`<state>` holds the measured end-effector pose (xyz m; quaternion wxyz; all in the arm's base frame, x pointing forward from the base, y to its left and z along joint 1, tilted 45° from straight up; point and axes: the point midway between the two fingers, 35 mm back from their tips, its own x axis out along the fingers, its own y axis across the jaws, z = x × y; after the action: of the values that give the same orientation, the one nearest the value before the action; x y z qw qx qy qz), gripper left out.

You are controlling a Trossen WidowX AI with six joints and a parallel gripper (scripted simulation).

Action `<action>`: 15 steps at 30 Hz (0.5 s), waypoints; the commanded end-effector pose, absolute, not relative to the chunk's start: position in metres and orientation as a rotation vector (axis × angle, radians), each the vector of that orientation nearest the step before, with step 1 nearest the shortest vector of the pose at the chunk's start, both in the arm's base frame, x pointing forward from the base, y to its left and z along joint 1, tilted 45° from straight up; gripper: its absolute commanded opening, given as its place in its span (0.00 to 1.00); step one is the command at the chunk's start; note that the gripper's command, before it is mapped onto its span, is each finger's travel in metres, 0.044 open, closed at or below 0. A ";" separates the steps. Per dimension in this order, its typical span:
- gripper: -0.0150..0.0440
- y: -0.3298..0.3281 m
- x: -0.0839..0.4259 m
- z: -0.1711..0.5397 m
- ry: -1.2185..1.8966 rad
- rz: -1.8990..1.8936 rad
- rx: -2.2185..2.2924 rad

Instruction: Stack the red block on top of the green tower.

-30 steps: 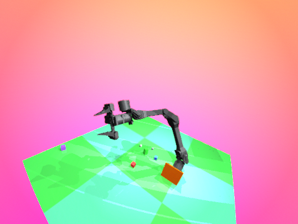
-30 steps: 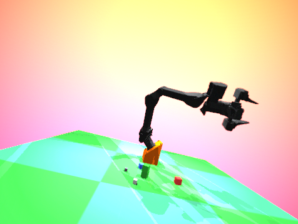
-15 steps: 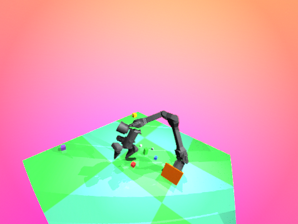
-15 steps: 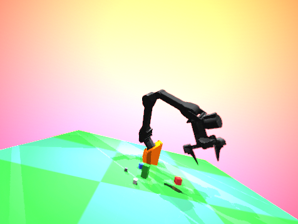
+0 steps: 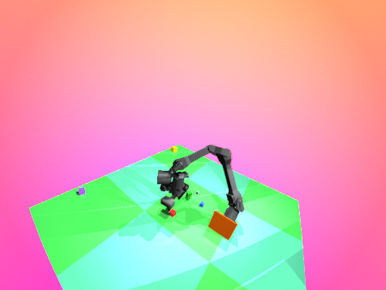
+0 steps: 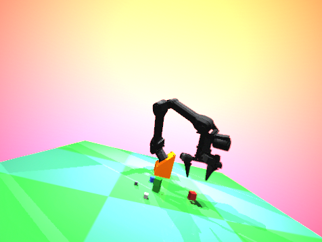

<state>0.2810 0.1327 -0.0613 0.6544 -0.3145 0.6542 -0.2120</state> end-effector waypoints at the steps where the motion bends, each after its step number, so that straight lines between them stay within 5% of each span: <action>1: 1.00 0.127 0.281 -0.068 1.485 -0.480 -0.727; 15: 1.00 0.098 0.284 -0.095 1.484 -0.482 -0.728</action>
<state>0.2841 0.1011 -0.0926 0.6528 -0.3184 0.6537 -0.2125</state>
